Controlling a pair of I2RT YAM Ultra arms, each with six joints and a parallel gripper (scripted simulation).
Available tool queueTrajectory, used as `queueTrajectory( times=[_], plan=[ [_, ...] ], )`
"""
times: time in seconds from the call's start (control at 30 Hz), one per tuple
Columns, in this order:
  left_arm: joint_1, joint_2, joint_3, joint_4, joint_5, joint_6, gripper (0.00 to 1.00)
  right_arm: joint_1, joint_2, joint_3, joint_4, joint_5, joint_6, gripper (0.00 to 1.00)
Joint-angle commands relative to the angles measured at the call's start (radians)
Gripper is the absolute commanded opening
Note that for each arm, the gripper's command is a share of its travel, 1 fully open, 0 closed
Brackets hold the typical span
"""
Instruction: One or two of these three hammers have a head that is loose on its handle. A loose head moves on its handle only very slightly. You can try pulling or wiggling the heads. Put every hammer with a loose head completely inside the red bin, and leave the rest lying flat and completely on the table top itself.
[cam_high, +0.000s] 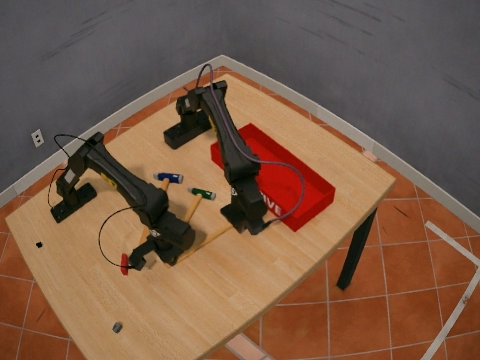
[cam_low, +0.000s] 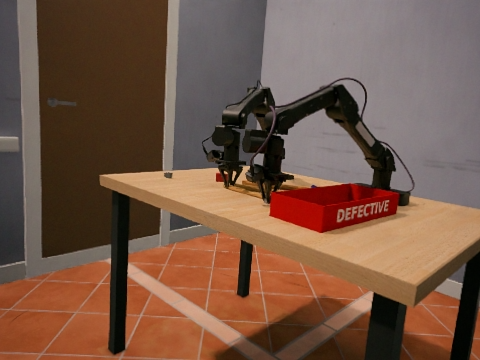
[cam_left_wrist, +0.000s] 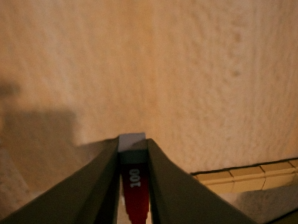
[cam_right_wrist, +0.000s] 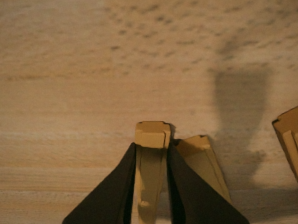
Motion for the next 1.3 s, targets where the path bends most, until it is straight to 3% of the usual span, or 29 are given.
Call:
queueTrajectory(
  times=[0.0, 0.17, 0.37, 0.67, 0.77, 1.27],
  plan=[
    [0.049, -0.037, -0.02, -0.024, -0.056, 0.041, 0.09, -0.034, 0.005, -0.026, -0.055, 0.108, -0.004, 0.18],
    [0.039, -0.029, -0.012, -0.018, -0.05, 0.032, 0.09, -0.035, -0.004, -0.016, -0.053, 0.108, -0.003, 0.18],
    [0.015, -0.019, -0.004, -0.003, -0.016, 0.015, 0.09, -0.003, -0.014, -0.009, -0.005, 0.022, -0.006, 0.18],
    [0.003, -0.014, 0.0, 0.004, 0.0, 0.006, 0.09, -0.003, -0.014, -0.009, -0.005, 0.022, -0.006, 0.18],
    [0.004, -0.024, 0.012, -0.005, 0.0, 0.006, 0.36, -0.003, -0.014, -0.009, -0.005, 0.022, -0.006, 0.18],
    [0.018, -0.063, 0.039, -0.031, 0.001, 0.008, 0.37, -0.003, -0.014, -0.009, -0.005, 0.022, -0.006, 0.18]
  ],
)
